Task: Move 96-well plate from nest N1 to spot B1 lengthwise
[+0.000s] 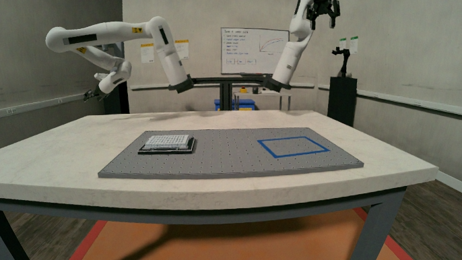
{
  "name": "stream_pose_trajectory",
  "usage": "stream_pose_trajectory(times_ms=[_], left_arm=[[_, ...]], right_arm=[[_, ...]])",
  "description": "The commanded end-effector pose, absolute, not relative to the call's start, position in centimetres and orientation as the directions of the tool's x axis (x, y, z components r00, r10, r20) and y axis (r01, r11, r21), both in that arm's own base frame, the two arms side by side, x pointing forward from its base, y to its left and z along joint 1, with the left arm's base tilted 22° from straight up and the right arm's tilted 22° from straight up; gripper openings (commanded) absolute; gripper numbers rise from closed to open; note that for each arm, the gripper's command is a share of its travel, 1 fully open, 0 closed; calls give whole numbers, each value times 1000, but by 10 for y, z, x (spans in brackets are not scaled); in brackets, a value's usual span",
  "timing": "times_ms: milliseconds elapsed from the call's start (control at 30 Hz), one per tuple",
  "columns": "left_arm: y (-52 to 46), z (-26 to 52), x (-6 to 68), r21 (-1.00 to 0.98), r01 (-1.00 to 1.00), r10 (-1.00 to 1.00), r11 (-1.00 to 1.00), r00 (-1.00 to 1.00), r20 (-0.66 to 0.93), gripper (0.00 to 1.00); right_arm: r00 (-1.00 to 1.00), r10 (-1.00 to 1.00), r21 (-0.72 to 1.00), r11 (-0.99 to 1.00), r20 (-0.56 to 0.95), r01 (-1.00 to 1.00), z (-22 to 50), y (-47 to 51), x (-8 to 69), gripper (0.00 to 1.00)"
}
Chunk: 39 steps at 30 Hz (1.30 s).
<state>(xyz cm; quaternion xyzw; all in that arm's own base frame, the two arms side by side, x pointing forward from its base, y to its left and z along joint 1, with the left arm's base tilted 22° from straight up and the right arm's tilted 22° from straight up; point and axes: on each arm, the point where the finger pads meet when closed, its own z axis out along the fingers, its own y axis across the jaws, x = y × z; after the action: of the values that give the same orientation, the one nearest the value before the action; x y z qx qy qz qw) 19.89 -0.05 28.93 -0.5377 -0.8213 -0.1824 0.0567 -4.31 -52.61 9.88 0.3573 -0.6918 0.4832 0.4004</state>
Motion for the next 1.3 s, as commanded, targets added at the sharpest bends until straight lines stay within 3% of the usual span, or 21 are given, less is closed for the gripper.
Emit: stream_pose_trajectory(times_ms=[0,500,1267], left_arm=[[-16,290,199,240,928,892,285,-349,289,1000],[-48,290,193,240,962,937,129,-197,289,1000],[-51,290,193,240,964,939,116,-185,289,1000]], right_arm=[[-424,-106,-383,278,899,-881,100,-526,-43,1000],[-424,-106,-383,278,899,-881,100,-526,-43,1000],[-402,-40,-376,275,915,-885,117,-534,-39,1000]])
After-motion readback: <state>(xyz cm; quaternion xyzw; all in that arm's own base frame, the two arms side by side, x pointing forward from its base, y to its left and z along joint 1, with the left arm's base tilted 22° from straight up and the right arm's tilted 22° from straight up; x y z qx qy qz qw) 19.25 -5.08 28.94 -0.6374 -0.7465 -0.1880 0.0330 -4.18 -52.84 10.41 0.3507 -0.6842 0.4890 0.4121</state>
